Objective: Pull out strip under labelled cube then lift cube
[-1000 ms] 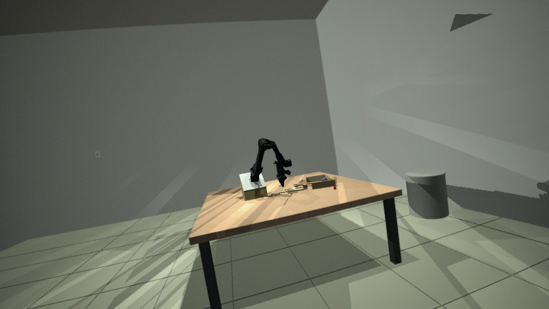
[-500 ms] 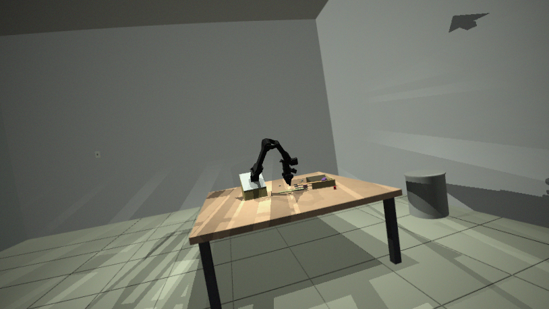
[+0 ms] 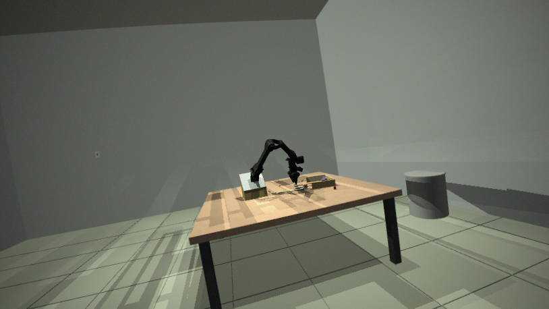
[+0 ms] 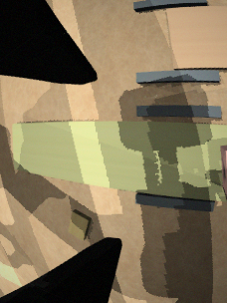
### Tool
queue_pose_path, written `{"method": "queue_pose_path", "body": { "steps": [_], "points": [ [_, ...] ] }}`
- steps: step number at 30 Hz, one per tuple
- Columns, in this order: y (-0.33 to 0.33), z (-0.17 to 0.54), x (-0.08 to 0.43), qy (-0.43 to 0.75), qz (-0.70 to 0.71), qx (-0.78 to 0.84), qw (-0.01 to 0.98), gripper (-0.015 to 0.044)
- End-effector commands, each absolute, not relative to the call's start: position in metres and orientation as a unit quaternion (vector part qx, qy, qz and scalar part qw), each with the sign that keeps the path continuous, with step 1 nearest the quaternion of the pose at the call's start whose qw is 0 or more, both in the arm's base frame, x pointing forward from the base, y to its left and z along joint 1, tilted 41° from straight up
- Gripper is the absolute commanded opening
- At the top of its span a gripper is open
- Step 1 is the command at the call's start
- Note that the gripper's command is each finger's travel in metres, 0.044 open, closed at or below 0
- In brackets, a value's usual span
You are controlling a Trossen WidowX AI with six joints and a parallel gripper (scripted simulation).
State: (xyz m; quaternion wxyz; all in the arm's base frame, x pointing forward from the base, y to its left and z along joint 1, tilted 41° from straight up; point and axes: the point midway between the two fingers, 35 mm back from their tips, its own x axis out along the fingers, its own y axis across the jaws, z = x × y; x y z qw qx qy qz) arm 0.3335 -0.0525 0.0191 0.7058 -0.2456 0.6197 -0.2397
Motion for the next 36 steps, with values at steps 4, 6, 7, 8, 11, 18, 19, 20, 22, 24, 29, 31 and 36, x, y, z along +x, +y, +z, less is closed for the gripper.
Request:
{"method": "queue_pose_path", "body": {
  "steps": [4, 6, 7, 8, 11, 18, 19, 20, 22, 24, 29, 31, 36],
  "points": [
    [-0.053, 0.028, 0.358, 0.619, -0.241, -0.247, 0.706, 0.0440],
    [-0.053, 0.030, 0.365, 0.618, -0.241, -0.247, 0.706, 0.0440],
    [-0.054, 0.031, 0.369, 0.618, -0.241, -0.247, 0.706, 0.0440],
    [-0.054, 0.033, 0.372, 0.618, -0.241, -0.247, 0.706, 0.0440],
    [-0.054, 0.036, 0.382, 0.618, -0.241, -0.247, 0.706, 0.0440],
    [-0.056, 0.045, 0.405, 0.617, -0.241, -0.247, 0.707, 0.0440],
    [-0.056, 0.047, 0.408, 0.617, -0.241, -0.247, 0.707, 0.0440],
    [-0.056, 0.048, 0.411, 0.617, -0.241, -0.247, 0.707, 0.0440],
    [-0.057, 0.048, 0.412, 0.617, -0.241, -0.247, 0.707, 0.0414],
    [-0.058, 0.046, 0.412, 0.617, -0.241, -0.247, 0.707, 0.0361],
    [-0.063, 0.040, 0.413, 0.617, -0.241, -0.247, 0.707, 0.0250],
    [-0.065, 0.038, 0.414, 0.617, -0.241, -0.247, 0.707, 0.0250],
    [-0.070, 0.032, 0.415, 0.617, -0.241, -0.247, 0.707, 0.0250]
  ]
}}
